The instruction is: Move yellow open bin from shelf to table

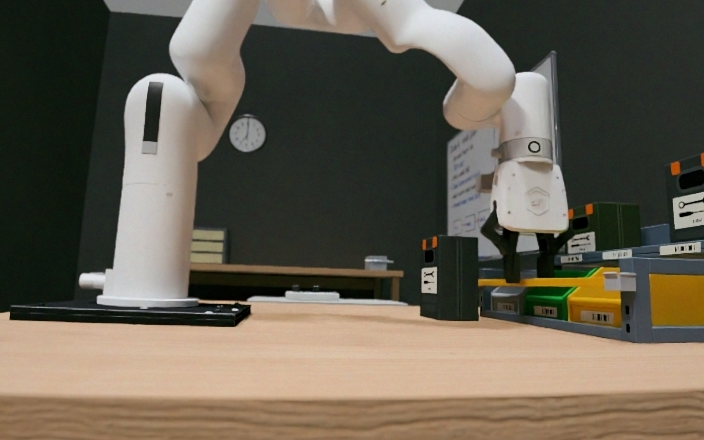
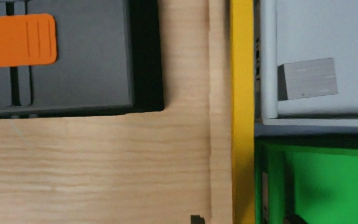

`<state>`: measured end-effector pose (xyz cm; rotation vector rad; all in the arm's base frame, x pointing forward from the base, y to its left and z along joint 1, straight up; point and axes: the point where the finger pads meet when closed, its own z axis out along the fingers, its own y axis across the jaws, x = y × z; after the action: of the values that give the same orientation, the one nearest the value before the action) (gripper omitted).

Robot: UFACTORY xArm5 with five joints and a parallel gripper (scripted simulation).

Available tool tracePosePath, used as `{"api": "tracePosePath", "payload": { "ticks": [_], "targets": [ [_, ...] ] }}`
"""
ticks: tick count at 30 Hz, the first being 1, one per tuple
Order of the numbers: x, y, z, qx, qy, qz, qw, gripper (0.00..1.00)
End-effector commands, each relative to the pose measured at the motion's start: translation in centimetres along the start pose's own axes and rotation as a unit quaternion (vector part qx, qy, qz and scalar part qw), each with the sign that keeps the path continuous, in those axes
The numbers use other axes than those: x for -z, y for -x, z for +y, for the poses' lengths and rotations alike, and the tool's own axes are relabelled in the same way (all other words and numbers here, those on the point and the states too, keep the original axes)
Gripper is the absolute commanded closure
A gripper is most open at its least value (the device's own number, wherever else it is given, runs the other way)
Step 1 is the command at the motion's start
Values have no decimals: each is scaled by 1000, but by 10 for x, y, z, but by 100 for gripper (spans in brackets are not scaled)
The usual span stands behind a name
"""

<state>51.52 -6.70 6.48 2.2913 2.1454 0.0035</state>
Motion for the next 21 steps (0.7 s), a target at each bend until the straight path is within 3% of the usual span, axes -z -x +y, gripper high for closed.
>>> {"api": "tracePosePath", "payload": {
  "ticks": [1, 15, 16, 21],
  "targets": [
    [1, 0, 1, 0, 2, 1, 1000, 52],
    [1, 0, 1, 0, 2, 1, 1000, 52],
    [1, 0, 1, 0, 2, 0, 1000, 100],
    [1, 0, 1, 0, 2, 0, 1000, 100]
  ]
}}
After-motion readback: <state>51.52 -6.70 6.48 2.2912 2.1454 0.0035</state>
